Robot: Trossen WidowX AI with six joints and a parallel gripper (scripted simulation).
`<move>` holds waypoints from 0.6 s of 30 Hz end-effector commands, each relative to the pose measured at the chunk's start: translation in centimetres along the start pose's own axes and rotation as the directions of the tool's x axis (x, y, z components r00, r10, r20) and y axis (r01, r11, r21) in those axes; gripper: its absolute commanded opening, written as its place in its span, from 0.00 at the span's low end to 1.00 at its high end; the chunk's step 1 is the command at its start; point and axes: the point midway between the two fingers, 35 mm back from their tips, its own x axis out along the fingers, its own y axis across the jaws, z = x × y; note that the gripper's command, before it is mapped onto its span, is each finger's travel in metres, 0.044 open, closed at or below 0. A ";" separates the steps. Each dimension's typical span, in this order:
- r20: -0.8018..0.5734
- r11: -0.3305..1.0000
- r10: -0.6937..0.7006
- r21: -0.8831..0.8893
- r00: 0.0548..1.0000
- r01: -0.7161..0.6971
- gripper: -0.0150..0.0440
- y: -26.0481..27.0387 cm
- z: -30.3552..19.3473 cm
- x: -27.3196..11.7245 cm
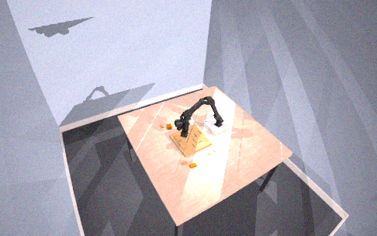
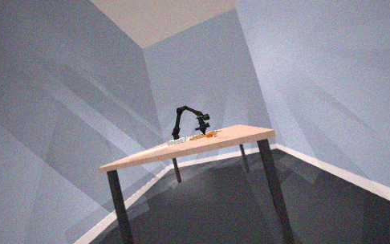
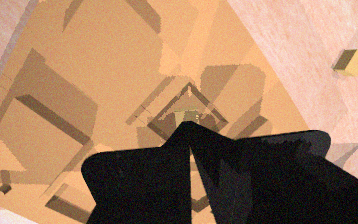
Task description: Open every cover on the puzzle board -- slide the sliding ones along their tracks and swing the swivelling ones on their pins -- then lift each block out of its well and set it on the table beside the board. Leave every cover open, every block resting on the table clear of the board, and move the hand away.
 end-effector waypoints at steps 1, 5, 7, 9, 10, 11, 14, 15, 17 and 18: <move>-0.001 1.000 -0.001 -0.001 1.000 0.001 0.25 0.0 0.1 -0.2; -0.002 1.000 -0.001 -0.005 1.000 0.001 0.25 0.0 0.3 -0.7; -0.002 1.000 -0.002 -0.007 1.000 0.002 0.25 -0.1 0.4 -1.0; -0.003 1.000 -0.002 -0.009 1.000 0.002 0.25 -0.1 0.4 -1.2; -0.005 1.000 -0.004 -0.003 1.000 0.004 0.30 -0.1 0.2 -0.8; -0.005 1.000 -0.003 -0.003 1.000 0.003 0.34 -0.1 0.3 -1.1; -0.004 1.000 -0.003 -0.005 1.000 0.003 0.48 0.0 0.4 -2.7; -0.004 1.000 -0.003 -0.006 1.000 0.003 0.50 0.0 0.5 -3.2; -0.004 1.000 -0.003 -0.008 1.000 0.003 0.50 0.0 0.5 -4.4; -0.003 1.000 -0.003 -0.009 1.000 0.003 0.50 -0.1 0.5 -5.0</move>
